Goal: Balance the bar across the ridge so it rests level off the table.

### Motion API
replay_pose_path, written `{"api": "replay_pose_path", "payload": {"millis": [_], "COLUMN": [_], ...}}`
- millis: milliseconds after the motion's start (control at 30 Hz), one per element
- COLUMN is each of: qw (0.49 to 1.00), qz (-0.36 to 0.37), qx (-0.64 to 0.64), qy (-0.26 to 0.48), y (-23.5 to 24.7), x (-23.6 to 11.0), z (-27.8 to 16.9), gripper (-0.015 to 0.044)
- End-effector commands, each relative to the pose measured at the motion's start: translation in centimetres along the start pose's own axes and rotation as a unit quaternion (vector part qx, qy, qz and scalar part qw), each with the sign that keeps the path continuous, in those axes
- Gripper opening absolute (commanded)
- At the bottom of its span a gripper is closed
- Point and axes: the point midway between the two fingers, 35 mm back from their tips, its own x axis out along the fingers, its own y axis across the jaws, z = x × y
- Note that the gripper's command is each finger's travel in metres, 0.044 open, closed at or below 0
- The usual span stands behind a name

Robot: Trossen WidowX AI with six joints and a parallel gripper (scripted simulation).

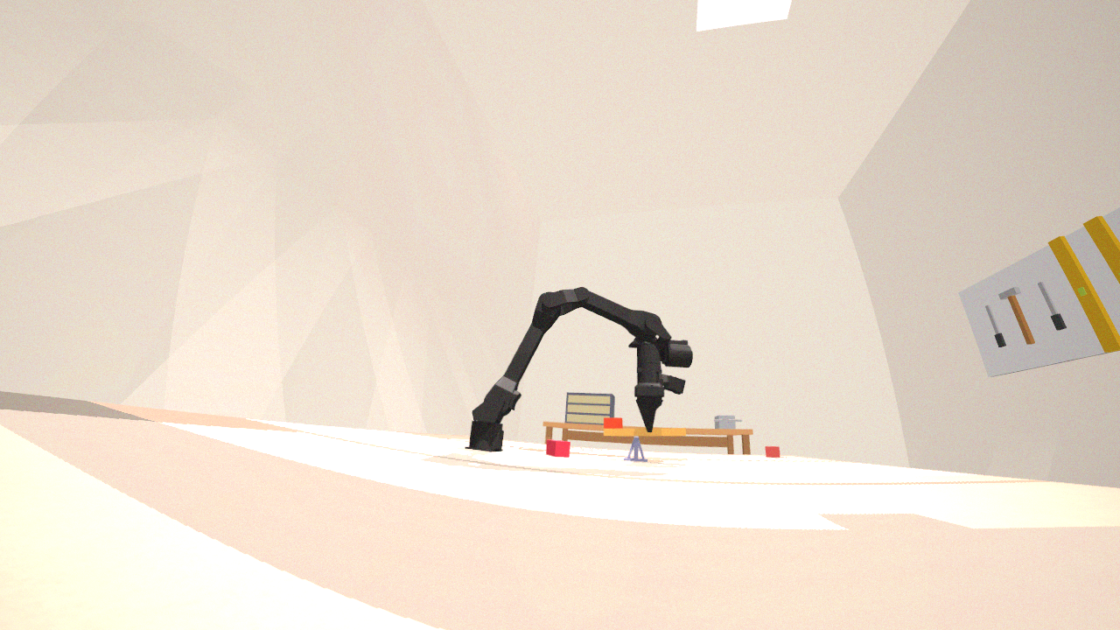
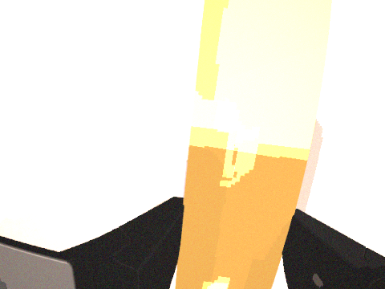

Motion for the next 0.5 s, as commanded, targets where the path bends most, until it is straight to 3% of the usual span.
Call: {"api": "replay_pose_path", "payload": {"millis": [0, 467], "qw": [1.000, 1.000], "qz": [-0.002, -0.002], "qx": [0.001, 0.001], "qy": [0.002, 0.002], "y": [-0.07, -0.07], "x": [0.34, 0.46], "z": [-0.06, -0.05], "gripper": [0.0000, 0.0000]}}
